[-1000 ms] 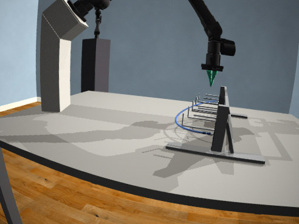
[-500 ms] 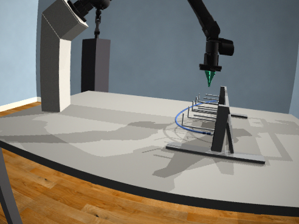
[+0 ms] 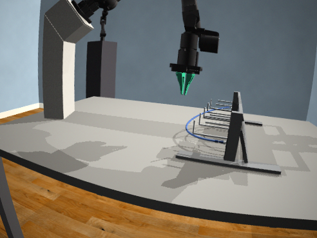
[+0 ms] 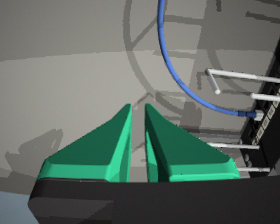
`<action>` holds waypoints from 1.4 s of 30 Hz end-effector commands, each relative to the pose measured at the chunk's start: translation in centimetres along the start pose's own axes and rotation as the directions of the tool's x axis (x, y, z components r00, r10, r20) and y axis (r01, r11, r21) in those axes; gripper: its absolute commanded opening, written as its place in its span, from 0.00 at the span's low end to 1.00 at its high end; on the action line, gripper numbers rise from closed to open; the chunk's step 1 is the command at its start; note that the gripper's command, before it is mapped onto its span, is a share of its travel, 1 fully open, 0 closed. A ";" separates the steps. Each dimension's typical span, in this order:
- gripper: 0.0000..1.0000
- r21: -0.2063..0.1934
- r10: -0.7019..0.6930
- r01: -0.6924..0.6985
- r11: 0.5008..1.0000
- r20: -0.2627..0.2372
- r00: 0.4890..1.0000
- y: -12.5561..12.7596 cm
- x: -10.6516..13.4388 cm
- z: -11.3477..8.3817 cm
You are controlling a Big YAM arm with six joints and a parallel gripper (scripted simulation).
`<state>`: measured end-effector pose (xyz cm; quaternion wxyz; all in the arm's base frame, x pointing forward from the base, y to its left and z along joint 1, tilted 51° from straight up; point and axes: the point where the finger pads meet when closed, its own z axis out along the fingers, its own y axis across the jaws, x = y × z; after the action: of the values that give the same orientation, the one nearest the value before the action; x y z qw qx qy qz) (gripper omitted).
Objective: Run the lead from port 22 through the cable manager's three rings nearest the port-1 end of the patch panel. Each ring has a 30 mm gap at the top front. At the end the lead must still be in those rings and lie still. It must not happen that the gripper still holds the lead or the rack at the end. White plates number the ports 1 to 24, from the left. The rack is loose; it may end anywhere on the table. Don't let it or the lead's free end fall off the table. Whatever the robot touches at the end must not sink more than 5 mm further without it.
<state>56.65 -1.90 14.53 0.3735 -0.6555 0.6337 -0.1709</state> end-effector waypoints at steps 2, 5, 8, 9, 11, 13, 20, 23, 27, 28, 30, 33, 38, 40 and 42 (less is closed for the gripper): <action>0.33 0.101 -0.146 0.142 0.985 0.034 0.989 -4.2 -3.0 -1.5; 0.33 0.100 -0.146 0.142 0.985 0.034 0.989 -4.2 -3.0 -1.5; 0.33 0.067 -0.111 0.110 0.992 0.016 0.994 -2.6 -1.1 -1.4; 0.33 0.054 -0.106 0.105 0.993 0.017 0.994 -2.0 -1.0 -1.0; 0.33 0.050 -0.104 0.103 0.993 0.017 0.994 -1.8 -0.9 -0.9; 0.33 0.061 -0.121 0.119 0.991 0.029 0.992 -2.7 -2.0 -0.7; 0.33 0.059 -0.117 0.115 0.992 0.030 0.993 -2.6 -2.0 -0.7; 0.33 0.059 -0.117 0.115 0.992 0.030 0.993 -2.6 -2.0 -0.7; 0.33 0.059 -0.117 0.115 0.992 0.030 0.993 -2.6 -2.0 -0.7; 0.33 0.059 -0.117 0.115 0.992 0.030 0.993 -2.6 -2.0 -0.7; 0.33 0.059 -0.117 0.115 0.992 0.030 0.993 -2.6 -2.0 -0.7; 0.33 0.059 -0.117 0.115 0.992 0.030 0.993 -2.6 -2.0 -0.7; 0.33 0.058 -0.117 0.115 0.992 0.031 0.993 -2.6 -2.0 -0.6; 0.33 0.056 -0.116 0.114 0.992 0.032 0.993 -2.5 -2.0 -0.3; 0.33 0.055 -0.116 0.114 0.992 0.034 0.993 -2.4 -2.1 0.2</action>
<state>57.45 -0.45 16.29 0.3873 -0.6815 0.5902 -0.1928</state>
